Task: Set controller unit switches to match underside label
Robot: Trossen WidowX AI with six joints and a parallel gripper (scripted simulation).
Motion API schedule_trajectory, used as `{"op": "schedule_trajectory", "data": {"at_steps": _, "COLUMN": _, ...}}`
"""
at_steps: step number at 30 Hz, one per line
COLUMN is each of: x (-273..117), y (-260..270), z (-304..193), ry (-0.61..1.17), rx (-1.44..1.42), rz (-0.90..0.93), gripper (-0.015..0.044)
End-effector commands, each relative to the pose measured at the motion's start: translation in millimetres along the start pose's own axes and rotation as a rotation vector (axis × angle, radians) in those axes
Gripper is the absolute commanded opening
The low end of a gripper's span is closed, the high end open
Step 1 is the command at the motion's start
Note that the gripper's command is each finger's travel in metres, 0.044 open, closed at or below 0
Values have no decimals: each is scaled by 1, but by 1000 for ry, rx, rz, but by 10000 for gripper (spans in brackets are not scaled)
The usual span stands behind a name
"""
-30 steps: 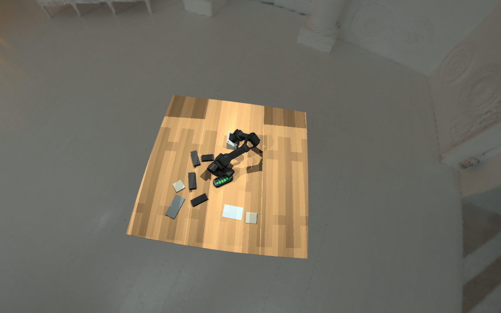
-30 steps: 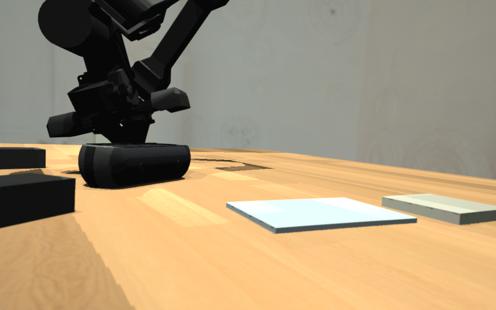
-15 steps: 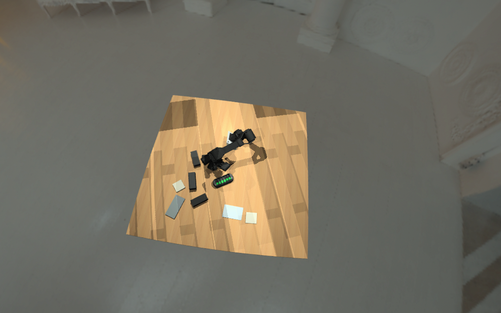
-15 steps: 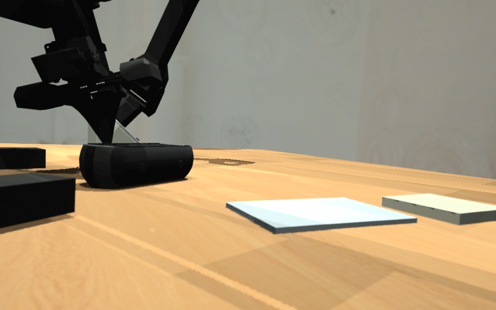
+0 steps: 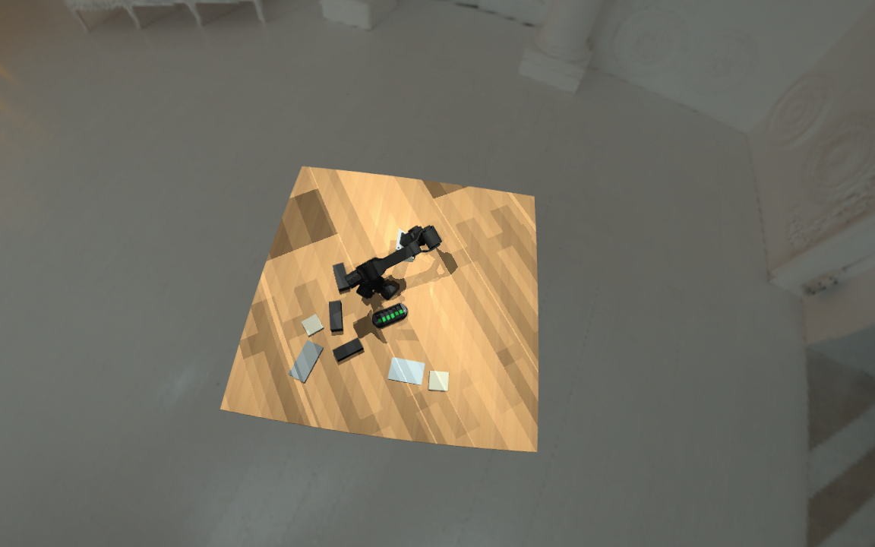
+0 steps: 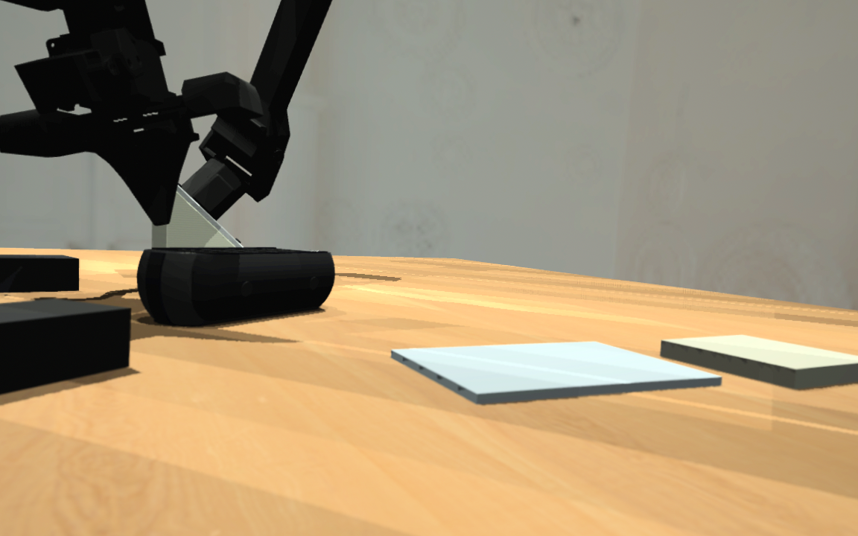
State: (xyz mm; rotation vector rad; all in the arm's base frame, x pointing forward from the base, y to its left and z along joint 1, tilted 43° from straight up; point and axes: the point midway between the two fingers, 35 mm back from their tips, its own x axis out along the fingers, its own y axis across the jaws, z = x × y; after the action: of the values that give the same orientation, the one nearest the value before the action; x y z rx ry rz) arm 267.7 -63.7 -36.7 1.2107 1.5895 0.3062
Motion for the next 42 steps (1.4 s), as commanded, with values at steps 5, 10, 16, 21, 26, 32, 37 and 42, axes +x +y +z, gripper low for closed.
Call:
{"op": "schedule_trajectory", "data": {"at_steps": 5, "x": 0, "y": 21, "z": 34, "ry": 24, "rx": 73, "rz": -114, "gripper": 0}}
{"op": "schedule_trajectory", "data": {"at_steps": 10, "x": 1, "y": 37, "z": 54, "ry": 25, "rx": 124, "rz": -183, "gripper": 0}}
{"op": "schedule_trajectory", "data": {"at_steps": 16, "x": 6, "y": 56, "z": 73, "ry": 31, "rx": 194, "rz": -255, "gripper": 0}}
{"op": "schedule_trajectory", "data": {"at_steps": 21, "x": 11, "y": 72, "z": 86, "ry": 29, "rx": 252, "rz": -314, "gripper": 0}}
{"op": "schedule_trajectory", "data": {"at_steps": 26, "x": 15, "y": 89, "z": 96, "ry": 19, "rx": 311, "rz": -367, "gripper": 0}}
{"op": "schedule_trajectory", "data": {"at_steps": 32, "x": 22, "y": 110, "z": 105, "ry": -2, "rx": 379, "rz": -430, "gripper": 0}}
{"op": "schedule_trajectory", "data": {"at_steps": 37, "x": 29, "y": 126, "z": 109, "ry": -25, "rx": 432, "rz": -479, "gripper": 0}}
{"op": "schedule_trajectory", "data": {"at_steps": 42, "x": 30, "y": 128, "z": 109, "ry": -28, "rx": 439, "rz": -485, "gripper": 0}}
